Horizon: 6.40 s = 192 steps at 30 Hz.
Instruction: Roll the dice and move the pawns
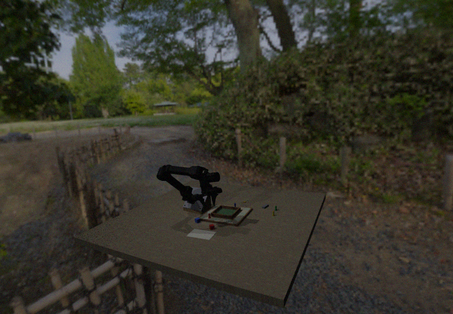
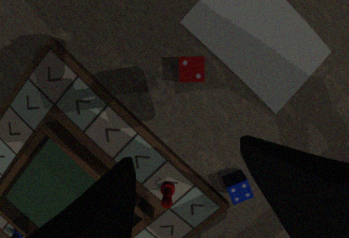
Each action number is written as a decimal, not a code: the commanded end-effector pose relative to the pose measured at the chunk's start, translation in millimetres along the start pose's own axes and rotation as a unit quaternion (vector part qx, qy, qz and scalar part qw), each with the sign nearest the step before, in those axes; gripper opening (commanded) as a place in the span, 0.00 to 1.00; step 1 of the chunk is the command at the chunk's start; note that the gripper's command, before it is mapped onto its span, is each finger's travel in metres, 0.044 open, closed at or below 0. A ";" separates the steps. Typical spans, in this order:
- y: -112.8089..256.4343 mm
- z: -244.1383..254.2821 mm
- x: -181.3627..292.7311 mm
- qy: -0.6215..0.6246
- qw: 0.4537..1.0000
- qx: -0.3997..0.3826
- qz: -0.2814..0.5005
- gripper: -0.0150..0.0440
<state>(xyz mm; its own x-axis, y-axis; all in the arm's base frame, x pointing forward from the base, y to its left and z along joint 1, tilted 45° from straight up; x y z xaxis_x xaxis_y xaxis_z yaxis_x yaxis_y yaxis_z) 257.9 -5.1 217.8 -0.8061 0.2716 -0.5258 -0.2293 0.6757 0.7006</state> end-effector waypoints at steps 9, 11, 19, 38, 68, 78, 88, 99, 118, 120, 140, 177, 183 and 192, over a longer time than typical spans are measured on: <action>-57.3 -10.5 -52.6 -0.070 0.994 0.059 0.067 0.72; -65.4 -10.2 -50.3 -0.070 0.994 0.059 0.067 0.72; -78.1 -10.5 -47.4 -0.070 0.994 0.059 0.066 0.72; -107.9 -13.2 -43.9 -0.070 0.994 0.059 0.066 0.72; -105.0 -11.8 -47.2 -0.074 0.993 0.058 0.067 0.25; -49.6 -3.9 -58.1 -0.072 0.993 0.056 0.070 0.25; 0.3 -4.6 -61.1 -0.070 0.994 0.058 0.068 0.25; -4.2 17.1 -51.0 0.042 0.995 0.046 0.076 0.25; -15.2 74.4 -12.5 0.360 0.929 0.011 0.087 0.25; -16.1 79.8 -7.8 0.392 0.916 0.007 0.088 0.25; -25.4 125.9 45.2 0.679 0.729 -0.023 0.087 0.25; -44.5 143.3 97.6 0.864 0.469 -0.166 0.073 0.25; -53.1 134.0 94.5 0.843 0.467 -0.261 0.045 0.25; -65.1 119.7 90.9 0.801 0.459 -0.383 -0.037 0.25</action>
<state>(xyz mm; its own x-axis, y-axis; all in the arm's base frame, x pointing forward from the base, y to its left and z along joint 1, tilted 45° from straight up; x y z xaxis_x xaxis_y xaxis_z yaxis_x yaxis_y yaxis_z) 266.9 64.6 64.2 -0.0154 -0.9864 0.1634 0.1090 0.1608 0.9810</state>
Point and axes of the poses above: the point midway between the two fingers, 35 mm back from their tips, its own y axis back along the fingers, its own z axis across the jaws, x = y × z, the point moved 6 cm from there along y, back along the fingers, and after that the axes turned 6 degrees about -y, right-handed, at the moved point
